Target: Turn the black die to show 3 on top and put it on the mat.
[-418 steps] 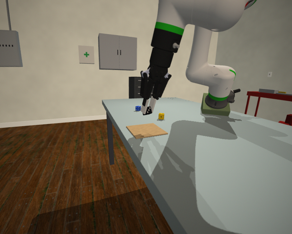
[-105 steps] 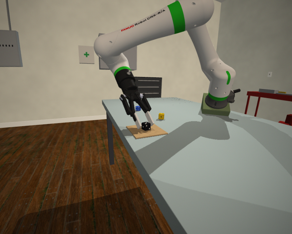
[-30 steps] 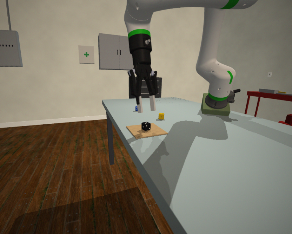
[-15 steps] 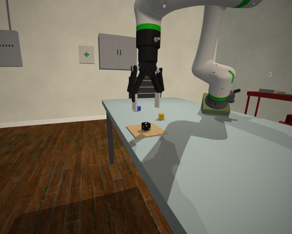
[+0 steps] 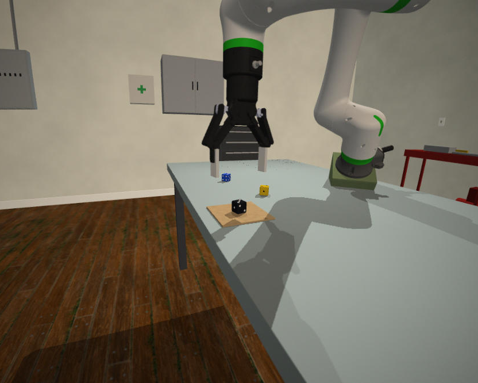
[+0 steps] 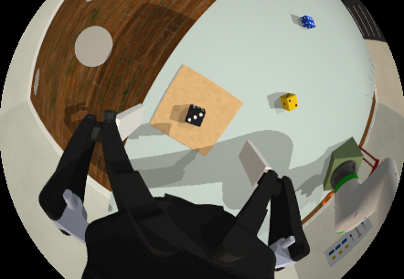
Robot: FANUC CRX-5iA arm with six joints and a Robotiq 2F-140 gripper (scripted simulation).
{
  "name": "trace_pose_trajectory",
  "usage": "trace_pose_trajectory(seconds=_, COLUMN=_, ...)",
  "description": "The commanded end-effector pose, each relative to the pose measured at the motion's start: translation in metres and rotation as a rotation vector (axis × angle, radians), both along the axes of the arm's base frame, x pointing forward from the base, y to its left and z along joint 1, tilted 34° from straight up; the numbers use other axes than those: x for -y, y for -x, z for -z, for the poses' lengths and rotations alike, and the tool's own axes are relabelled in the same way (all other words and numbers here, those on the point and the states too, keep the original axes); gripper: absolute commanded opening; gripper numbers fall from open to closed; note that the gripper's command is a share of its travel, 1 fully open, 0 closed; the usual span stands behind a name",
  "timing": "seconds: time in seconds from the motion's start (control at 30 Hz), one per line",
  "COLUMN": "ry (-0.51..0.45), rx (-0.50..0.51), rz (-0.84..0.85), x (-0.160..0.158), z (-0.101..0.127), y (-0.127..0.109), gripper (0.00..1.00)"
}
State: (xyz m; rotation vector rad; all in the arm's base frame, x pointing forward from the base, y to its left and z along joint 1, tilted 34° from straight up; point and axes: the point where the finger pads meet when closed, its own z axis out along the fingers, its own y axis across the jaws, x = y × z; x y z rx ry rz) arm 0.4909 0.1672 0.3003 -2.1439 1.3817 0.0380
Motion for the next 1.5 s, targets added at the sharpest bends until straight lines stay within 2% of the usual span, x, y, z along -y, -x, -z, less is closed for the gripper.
trace_pose_trajectory(seconds=0.0, ry=0.000, rx=0.000, rz=0.000, x=0.001, z=-0.002, y=0.001, gripper=1.00)
trace_pose_trajectory(seconds=0.23, ry=0.000, rx=0.000, rz=0.000, x=0.008, z=-0.015, y=0.005, gripper=1.00)
trace_pose_trajectory(seconds=0.57, ry=0.000, rx=0.000, rz=0.000, x=0.032, z=-0.055, y=0.018, gripper=1.00)
trace_pose_trajectory(seconds=0.73, ry=0.000, rx=0.000, rz=0.000, x=0.039, z=-0.067, y=0.022, gripper=1.00)
trace_pose_trajectory(seconds=1.47, ry=0.000, rx=0.000, rz=0.000, x=0.040, z=-0.069, y=0.023, gripper=1.00)
